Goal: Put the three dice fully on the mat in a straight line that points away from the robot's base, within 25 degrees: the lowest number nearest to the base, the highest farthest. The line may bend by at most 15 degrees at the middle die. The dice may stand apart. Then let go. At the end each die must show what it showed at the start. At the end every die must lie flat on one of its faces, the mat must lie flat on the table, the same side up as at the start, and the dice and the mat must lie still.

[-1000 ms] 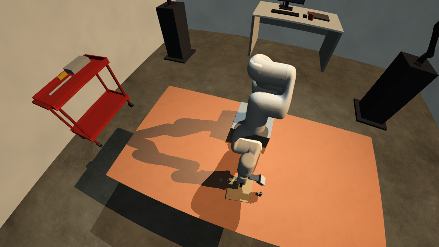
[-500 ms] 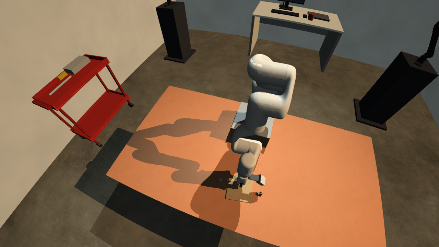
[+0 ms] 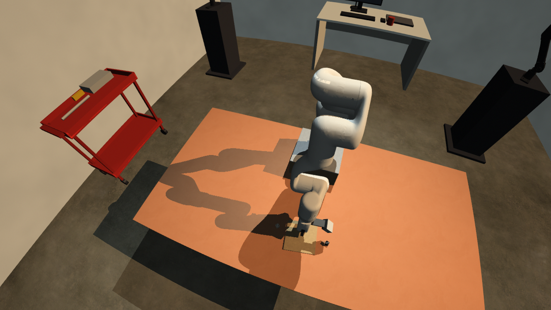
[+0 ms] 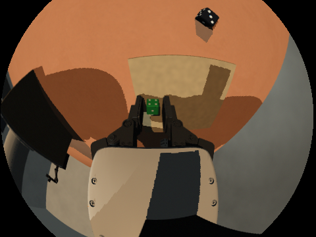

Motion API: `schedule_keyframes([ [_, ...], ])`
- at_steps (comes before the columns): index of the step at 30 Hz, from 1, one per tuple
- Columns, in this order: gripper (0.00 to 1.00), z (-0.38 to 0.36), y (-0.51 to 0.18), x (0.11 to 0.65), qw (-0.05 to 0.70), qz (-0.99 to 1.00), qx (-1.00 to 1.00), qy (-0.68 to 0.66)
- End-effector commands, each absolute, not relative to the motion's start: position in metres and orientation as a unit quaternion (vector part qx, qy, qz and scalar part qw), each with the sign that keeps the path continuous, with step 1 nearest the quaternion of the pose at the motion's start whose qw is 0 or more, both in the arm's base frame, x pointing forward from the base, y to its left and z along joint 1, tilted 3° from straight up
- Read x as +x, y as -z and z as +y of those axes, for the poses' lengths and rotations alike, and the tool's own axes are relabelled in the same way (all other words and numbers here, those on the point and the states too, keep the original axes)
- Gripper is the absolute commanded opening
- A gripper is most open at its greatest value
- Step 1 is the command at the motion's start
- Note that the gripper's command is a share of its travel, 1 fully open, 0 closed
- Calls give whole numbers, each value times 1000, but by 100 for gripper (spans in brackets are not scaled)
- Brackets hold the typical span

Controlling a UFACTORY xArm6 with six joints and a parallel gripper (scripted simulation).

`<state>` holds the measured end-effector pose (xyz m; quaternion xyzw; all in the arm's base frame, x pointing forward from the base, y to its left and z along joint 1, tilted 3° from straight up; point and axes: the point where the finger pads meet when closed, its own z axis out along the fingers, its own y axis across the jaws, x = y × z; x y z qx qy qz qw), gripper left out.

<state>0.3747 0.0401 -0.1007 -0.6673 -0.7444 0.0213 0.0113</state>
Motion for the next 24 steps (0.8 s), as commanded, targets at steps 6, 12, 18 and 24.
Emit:
schedule_keyframes([
  [6,31,40,100,376,10,-744,-667,-20],
  [12,31,40,97,376,10,-744,-667,-20],
  [18,31,41,77,377,10,-744,-667,-20],
  [24,31,41,56,378,10,-744,-667,-20],
])
